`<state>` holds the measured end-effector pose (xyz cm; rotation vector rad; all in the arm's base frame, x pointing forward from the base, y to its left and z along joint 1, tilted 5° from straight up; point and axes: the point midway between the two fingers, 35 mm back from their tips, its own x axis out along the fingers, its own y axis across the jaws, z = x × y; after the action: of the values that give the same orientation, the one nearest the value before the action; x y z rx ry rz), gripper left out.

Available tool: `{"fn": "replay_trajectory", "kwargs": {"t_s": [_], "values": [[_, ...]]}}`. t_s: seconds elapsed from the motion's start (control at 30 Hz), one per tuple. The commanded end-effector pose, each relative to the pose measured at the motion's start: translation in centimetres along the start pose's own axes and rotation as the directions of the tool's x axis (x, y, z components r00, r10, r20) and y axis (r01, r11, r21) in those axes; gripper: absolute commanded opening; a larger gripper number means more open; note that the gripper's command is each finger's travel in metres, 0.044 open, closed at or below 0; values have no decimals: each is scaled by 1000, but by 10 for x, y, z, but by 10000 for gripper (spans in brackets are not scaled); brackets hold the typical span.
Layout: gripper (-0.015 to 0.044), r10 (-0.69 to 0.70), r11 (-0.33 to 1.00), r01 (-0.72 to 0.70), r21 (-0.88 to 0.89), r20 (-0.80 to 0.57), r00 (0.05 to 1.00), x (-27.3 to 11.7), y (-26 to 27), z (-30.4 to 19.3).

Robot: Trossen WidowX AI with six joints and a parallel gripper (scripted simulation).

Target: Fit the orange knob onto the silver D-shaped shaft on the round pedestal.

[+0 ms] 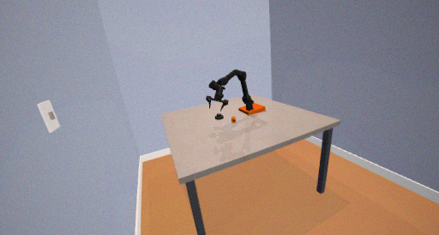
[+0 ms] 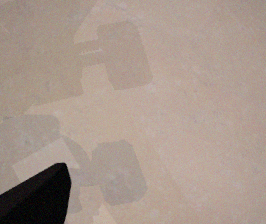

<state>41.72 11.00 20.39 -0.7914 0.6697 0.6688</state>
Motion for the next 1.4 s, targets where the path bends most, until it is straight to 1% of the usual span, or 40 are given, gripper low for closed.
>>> {"fn": "replay_trajectory", "kwargs": {"t_s": [0.0,0.2,0.37,0.67,0.7,0.8,0.93,1.0,1.13,1.27,1.37], "values": [[440,105,994,-103,24,-186,977,-51,52,5],[440,157,987,-157,29,-347,925,-101,87,-4],[440,167,983,-182,13,-475,864,-149,109,-18],[440,166,983,-184,11,-482,860,-152,111,-19],[440,174,982,-186,22,-478,861,-152,110,-19],[440,249,968,-215,128,-422,872,-153,106,-19],[440,256,966,-218,138,-416,873,-154,106,-19],[440,259,965,-221,139,-422,869,-145,107,-22],[440,278,960,-240,142,-456,845,-94,114,-46],[440,301,954,-263,148,-491,818,-48,129,-81],[440,314,949,-275,152,-507,802,-29,142,-102]]}}
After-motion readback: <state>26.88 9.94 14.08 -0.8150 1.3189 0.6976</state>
